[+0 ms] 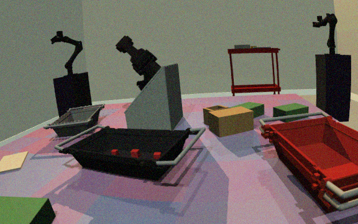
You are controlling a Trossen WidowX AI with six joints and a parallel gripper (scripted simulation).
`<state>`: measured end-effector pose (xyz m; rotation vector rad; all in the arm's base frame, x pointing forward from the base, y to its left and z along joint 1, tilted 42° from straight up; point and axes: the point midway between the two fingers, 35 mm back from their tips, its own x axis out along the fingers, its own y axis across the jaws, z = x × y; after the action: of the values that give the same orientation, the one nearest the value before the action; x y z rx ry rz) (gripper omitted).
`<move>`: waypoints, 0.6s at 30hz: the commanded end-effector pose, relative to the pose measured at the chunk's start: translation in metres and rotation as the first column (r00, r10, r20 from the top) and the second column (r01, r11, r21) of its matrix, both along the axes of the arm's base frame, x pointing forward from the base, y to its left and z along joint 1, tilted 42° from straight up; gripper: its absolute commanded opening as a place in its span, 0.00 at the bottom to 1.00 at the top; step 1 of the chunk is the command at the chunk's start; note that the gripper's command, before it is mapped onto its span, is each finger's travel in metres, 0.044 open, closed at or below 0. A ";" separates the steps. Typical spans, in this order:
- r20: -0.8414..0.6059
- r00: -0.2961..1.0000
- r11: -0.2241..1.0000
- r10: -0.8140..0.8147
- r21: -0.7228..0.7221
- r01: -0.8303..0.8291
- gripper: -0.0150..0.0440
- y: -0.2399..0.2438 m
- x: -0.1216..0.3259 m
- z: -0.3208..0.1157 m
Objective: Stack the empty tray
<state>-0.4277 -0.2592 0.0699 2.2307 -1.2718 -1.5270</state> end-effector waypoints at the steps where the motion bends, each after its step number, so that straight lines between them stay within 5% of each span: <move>1: 0.000 1.000 1.000 0.000 0.000 0.000 0.89 0.000 0.000 0.000; 12: -0.002 1.000 1.000 0.000 0.007 0.000 0.40 0.038 -0.006 0.039; 18: 0.000 1.000 1.000 0.000 0.006 0.000 0.40 0.091 0.000 0.096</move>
<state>-0.4320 -0.1955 0.1317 2.2569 -1.2666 -1.5282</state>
